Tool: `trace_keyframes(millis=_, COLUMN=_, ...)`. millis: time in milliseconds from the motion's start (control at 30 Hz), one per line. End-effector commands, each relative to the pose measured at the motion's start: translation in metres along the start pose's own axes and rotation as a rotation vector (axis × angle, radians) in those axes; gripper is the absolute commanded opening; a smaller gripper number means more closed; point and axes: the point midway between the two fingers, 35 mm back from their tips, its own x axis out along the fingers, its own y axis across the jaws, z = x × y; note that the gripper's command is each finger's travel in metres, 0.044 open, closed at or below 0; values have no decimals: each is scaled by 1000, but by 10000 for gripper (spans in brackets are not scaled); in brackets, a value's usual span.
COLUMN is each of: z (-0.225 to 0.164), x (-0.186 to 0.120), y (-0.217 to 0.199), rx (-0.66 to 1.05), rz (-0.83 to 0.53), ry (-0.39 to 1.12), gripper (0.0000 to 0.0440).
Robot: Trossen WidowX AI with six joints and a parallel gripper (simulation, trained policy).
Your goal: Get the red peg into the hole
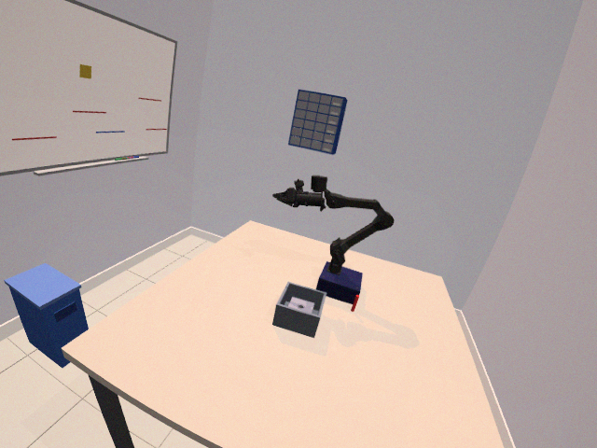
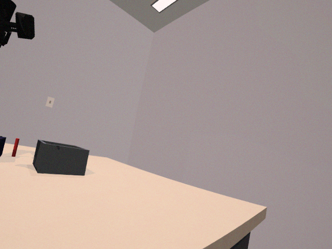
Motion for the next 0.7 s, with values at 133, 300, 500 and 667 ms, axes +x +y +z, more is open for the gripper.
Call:
trace_keyframes(millis=133, z=-54, x=-9, y=57, rx=4, rz=104, ry=243, gripper=440)
trace_keyframes(millis=300, z=-86, x=-27, y=89, rx=-20, rz=165, ry=387, gripper=440)
trace_keyframes(millis=500, z=-122, x=-58, y=122, rx=-65, rz=229, ry=550, gripper=440)
trace_keyframes(millis=667, z=-148, x=-89, y=141, rx=-114, rz=270, ry=676, gripper=440)
